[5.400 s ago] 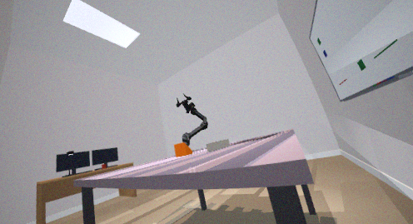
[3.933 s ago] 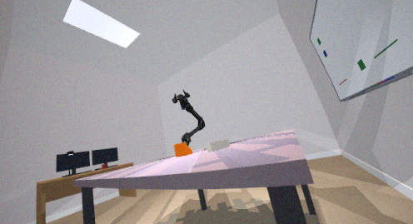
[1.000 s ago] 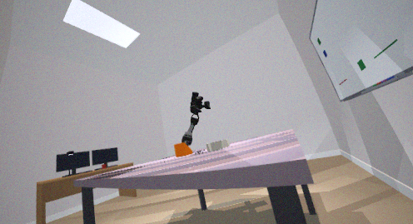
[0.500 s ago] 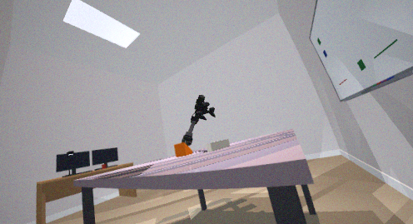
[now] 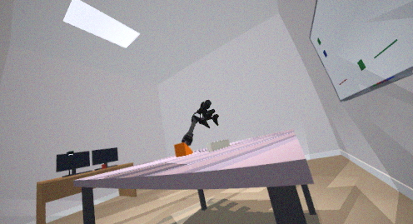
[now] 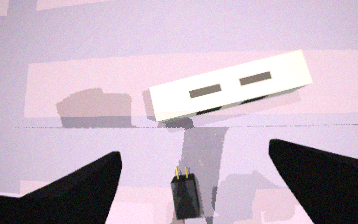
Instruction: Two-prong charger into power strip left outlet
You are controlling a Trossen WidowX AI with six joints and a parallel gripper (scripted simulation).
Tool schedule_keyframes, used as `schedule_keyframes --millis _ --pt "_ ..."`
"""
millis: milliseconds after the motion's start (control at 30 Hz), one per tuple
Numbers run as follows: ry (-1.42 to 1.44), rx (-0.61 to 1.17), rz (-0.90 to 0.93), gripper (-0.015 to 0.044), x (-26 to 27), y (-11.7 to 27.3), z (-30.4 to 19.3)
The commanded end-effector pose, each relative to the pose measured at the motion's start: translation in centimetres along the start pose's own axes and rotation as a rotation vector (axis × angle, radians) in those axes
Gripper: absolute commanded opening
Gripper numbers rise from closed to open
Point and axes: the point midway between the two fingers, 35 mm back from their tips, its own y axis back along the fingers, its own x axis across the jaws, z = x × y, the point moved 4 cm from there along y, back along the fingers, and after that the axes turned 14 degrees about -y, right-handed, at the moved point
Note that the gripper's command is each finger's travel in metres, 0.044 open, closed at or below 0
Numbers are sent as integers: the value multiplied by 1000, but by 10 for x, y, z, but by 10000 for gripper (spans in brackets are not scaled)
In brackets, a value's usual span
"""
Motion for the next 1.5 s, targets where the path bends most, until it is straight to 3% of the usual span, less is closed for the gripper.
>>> schedule_keyframes --millis 0,733,1467 --pt "15 78 -35 440 -1 -17 -12" --pt "122 423 -192 440 -2 -75 -79" --pt "125 433 -197 440 -4 -96 -88"
